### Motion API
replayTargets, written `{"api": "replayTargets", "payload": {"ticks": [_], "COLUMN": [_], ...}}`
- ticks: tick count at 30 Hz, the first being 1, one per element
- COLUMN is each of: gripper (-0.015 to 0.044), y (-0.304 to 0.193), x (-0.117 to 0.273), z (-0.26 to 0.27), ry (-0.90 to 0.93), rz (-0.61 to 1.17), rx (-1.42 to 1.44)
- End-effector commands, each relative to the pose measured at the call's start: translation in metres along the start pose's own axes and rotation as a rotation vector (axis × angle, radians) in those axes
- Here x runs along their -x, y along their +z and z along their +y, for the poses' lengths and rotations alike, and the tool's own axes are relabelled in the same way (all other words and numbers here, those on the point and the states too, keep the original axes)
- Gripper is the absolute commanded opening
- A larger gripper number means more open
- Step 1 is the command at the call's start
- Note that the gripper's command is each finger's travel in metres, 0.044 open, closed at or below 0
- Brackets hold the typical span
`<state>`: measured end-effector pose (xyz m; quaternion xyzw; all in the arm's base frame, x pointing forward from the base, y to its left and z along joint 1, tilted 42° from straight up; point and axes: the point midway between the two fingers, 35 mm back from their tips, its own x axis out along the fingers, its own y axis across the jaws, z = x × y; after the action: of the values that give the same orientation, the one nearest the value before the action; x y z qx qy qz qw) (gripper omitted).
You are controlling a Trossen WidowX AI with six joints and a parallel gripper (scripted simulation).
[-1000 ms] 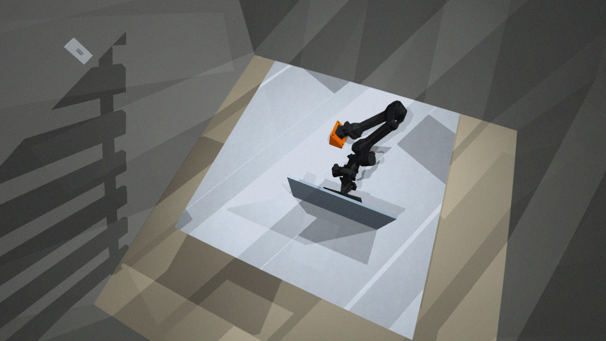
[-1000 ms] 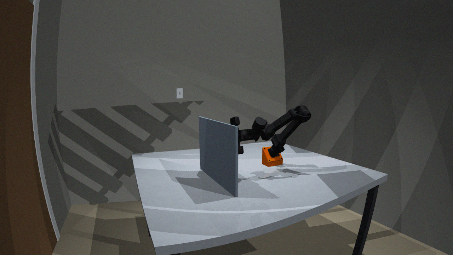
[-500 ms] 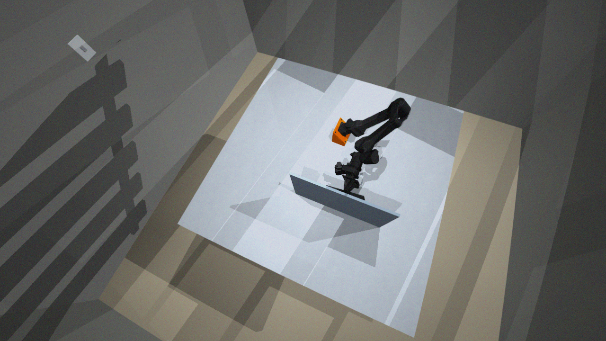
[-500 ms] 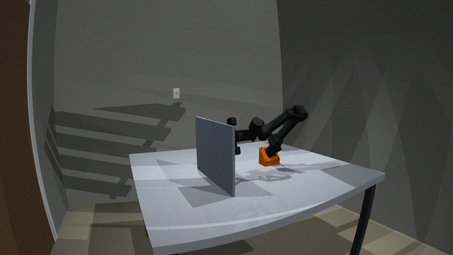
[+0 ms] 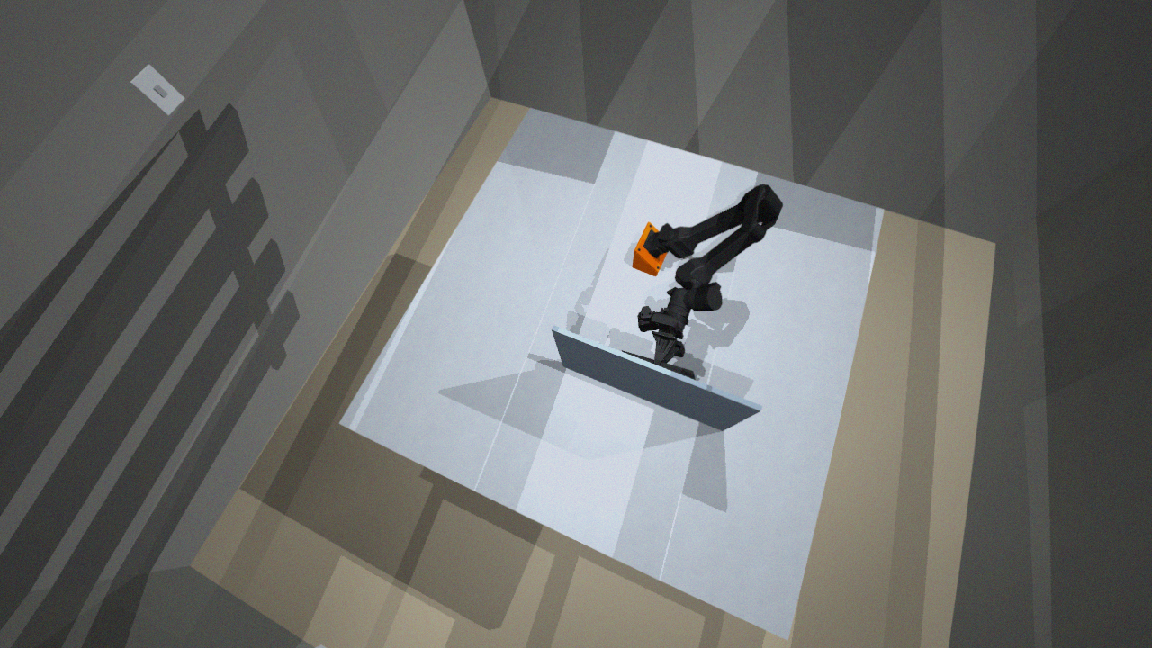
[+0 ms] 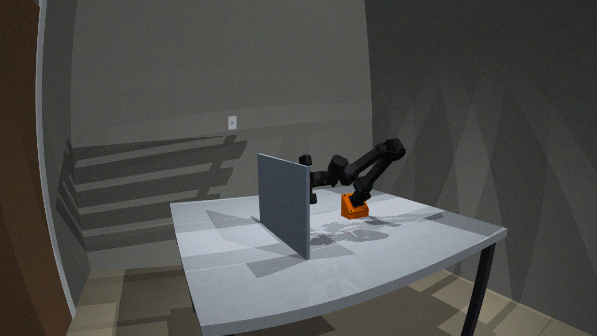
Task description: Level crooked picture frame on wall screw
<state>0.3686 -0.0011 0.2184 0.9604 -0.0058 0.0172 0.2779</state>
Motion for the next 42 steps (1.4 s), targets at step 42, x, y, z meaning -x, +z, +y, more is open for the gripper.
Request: {"api": "replayTargets", "payload": {"ticks": [42], "gripper": [0.0000], "y": [-0.0004], "x": [-0.0003], "z": [-0.0029], "ry": [0.000], "rz": [-0.002], "rx": [0.214]}}
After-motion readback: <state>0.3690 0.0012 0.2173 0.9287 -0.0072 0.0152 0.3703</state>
